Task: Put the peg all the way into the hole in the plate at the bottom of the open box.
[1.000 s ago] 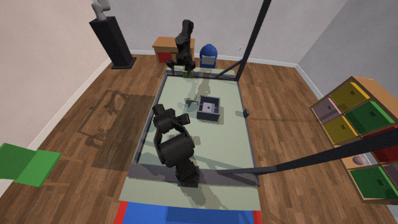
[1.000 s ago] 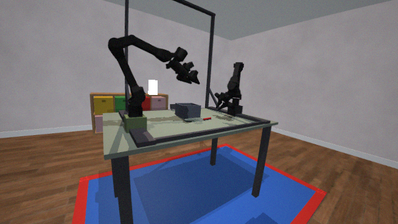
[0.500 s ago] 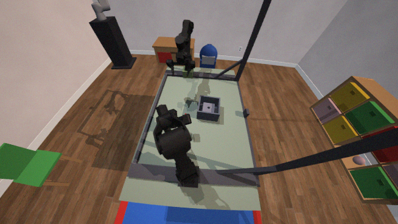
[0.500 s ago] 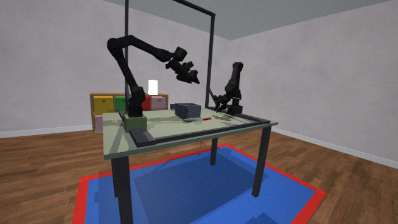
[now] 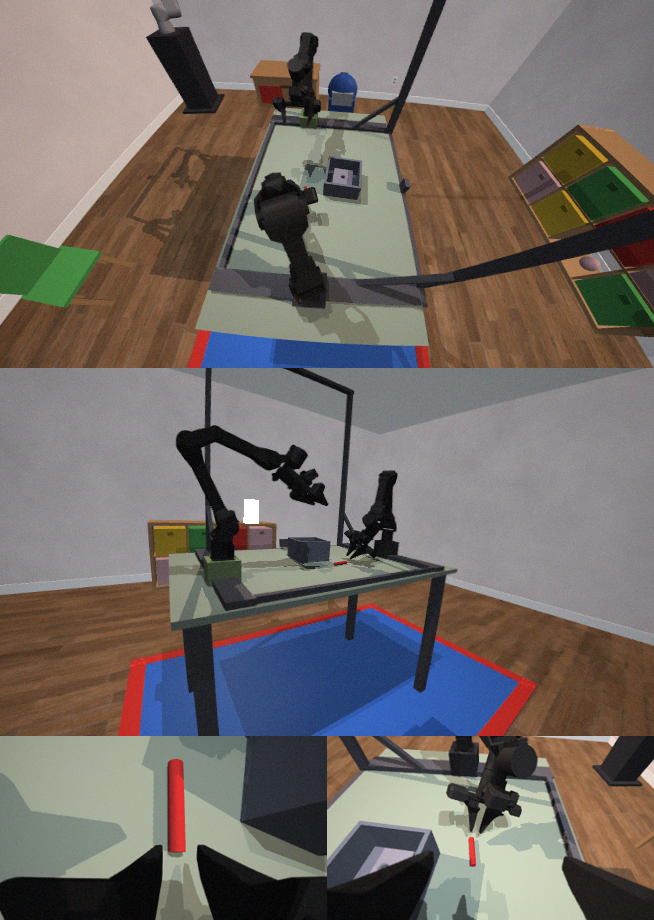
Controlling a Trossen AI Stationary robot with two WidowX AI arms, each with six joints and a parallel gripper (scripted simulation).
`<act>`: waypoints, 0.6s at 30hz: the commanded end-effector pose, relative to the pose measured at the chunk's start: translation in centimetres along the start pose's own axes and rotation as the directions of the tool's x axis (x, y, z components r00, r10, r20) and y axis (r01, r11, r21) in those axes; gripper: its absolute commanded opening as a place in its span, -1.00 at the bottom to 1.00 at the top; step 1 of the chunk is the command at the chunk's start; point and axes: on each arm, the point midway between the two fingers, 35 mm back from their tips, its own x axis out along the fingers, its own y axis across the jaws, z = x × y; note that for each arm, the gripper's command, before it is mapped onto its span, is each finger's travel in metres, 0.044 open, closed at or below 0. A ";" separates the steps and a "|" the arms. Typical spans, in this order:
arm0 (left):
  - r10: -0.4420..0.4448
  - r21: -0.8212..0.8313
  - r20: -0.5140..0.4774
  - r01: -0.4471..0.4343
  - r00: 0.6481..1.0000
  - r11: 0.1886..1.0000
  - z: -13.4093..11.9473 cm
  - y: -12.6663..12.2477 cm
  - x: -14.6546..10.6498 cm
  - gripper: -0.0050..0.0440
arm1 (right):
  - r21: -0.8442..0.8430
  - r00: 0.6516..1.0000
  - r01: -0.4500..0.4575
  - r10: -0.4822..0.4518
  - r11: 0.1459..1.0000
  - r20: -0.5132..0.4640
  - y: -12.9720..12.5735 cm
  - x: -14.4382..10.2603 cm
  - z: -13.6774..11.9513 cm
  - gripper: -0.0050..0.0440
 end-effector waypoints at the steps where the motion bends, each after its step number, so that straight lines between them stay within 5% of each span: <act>1: 0.003 0.010 0.021 -0.003 1.000 1.000 1.0 -0.1 1.2 -0.35 | -0.003 1.000 0.000 0.000 1.000 0.027 0.0 -0.5 0.8 1.00; 18: 0.001 0.010 0.022 -0.001 1.000 1.000 1.0 -0.1 3.6 -0.35 | -0.003 1.000 0.000 0.000 1.000 0.027 0.0 -0.5 0.8 1.00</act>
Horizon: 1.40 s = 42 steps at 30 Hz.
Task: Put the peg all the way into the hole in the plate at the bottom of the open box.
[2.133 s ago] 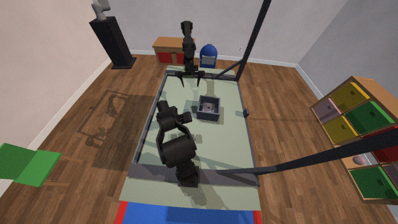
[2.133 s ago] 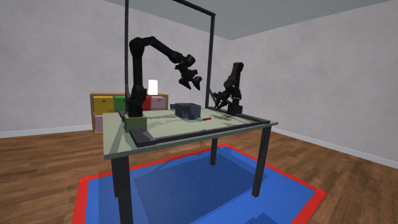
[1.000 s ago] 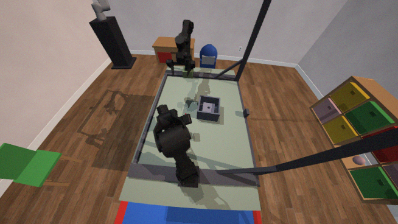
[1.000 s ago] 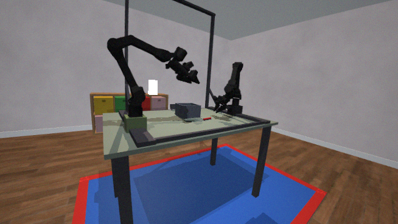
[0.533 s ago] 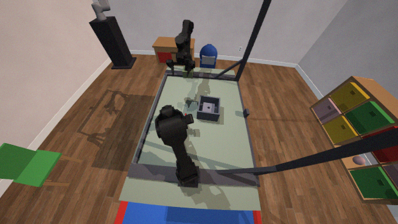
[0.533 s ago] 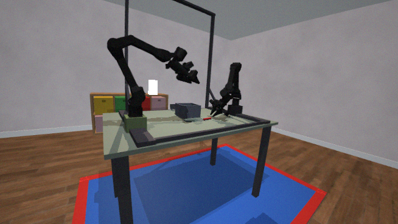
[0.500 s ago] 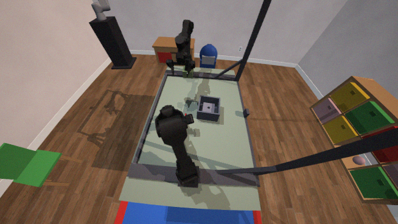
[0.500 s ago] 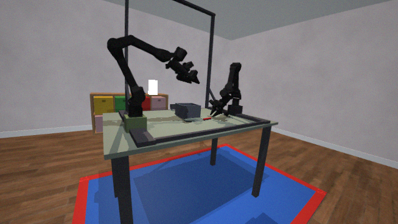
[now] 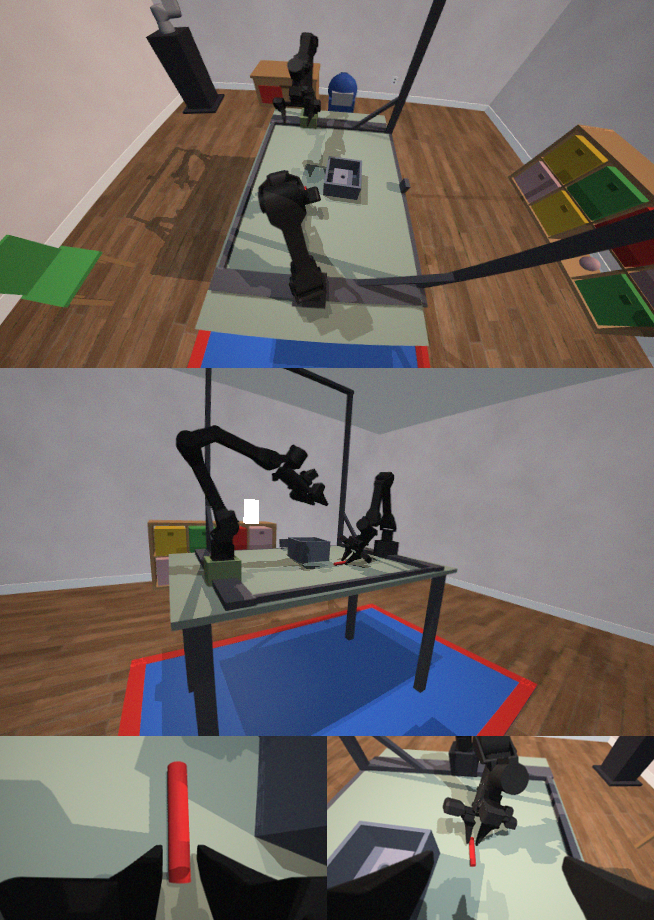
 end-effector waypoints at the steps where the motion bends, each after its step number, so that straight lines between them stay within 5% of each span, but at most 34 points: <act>1: 0.002 0.006 0.015 -0.002 1.000 1.000 0.7 -0.1 0.2 -0.35 | -0.003 1.000 0.000 0.000 1.000 0.027 0.0 -0.5 0.8 1.00; 20: 0.001 0.007 0.015 -0.001 1.000 1.000 0.6 -0.1 -0.1 -0.80 | -0.003 1.000 0.000 0.000 1.000 0.027 0.0 -0.5 0.8 1.00; 31: 0.001 0.018 0.033 -0.002 0.999 1.000 3.6 -2.3 -4.2 -0.70 | -0.003 1.000 0.000 0.000 1.000 0.027 0.0 -0.5 0.8 1.00; 42: -0.028 -0.112 0.023 0.030 0.999 0.993 2.7 -2.0 -4.3 -0.70 | -0.003 1.000 0.000 0.000 1.000 0.027 0.0 -0.5 0.8 1.00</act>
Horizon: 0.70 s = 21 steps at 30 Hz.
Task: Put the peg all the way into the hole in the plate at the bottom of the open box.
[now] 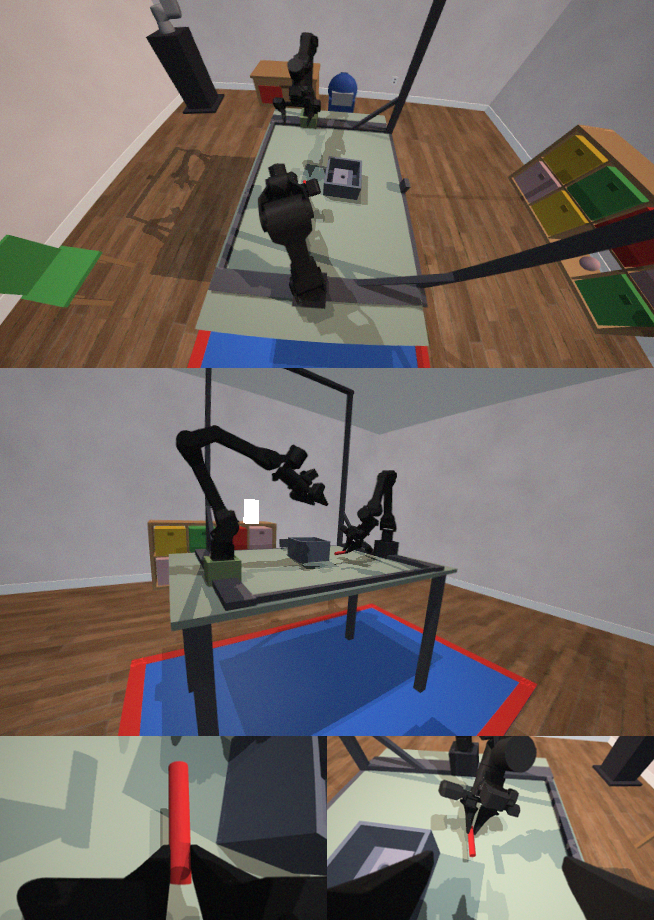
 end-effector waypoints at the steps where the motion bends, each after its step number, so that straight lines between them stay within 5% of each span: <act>1: -0.032 -0.128 0.031 0.036 0.999 0.991 0.5 0.0 -0.7 -0.70 | -0.003 1.000 0.000 0.000 1.000 0.027 0.0 -0.5 0.8 1.00; 11: -0.113 -0.491 0.117 0.156 0.987 0.857 1.2 0.0 -1.8 -0.70 | -0.003 1.000 0.000 0.000 1.000 0.027 0.0 -0.5 0.8 1.00; 21: -0.155 -0.792 0.224 0.272 0.962 0.547 1.6 0.3 -2.6 -0.70 | -0.003 1.000 0.000 0.000 1.000 0.027 0.0 -0.5 0.8 1.00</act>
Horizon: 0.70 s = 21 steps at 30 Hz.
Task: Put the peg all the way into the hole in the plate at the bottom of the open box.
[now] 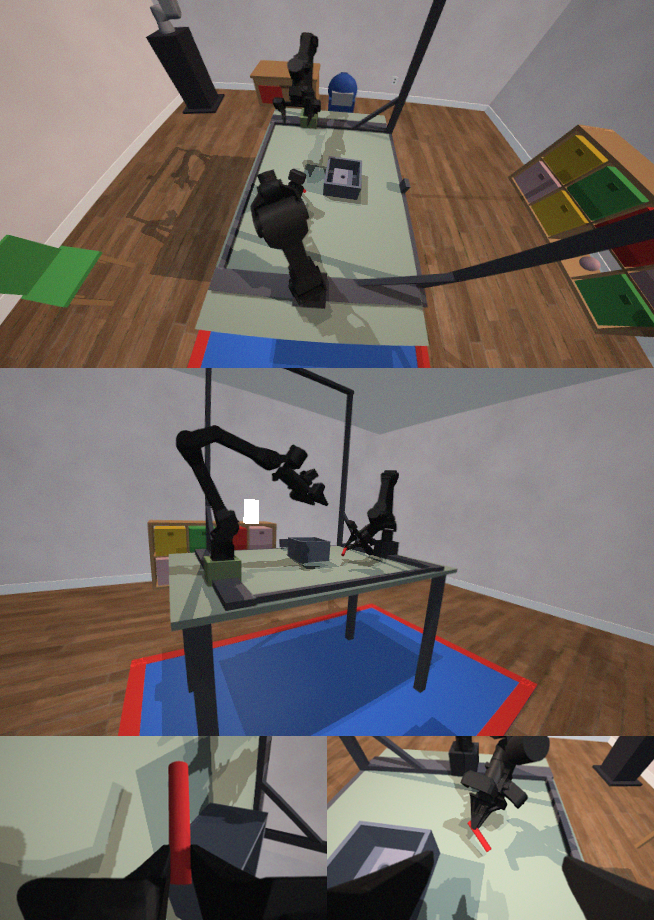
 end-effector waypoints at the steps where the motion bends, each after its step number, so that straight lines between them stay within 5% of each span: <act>1: -0.066 -0.155 0.055 0.074 0.996 0.985 0.3 -0.8 -0.8 -0.70 | -0.003 1.000 0.000 0.000 1.000 0.027 0.0 -0.5 0.8 1.00; 7: -0.099 -0.290 0.092 0.122 0.991 0.949 0.6 -0.9 -1.1 -0.70 | -0.003 1.000 0.000 0.000 1.000 0.027 0.0 -0.5 0.8 1.00; 21: -0.169 -0.742 0.210 0.269 0.963 0.613 0.8 -1.4 -1.9 -0.70 | -0.003 1.000 0.000 0.000 1.000 0.027 0.0 -0.5 0.8 1.00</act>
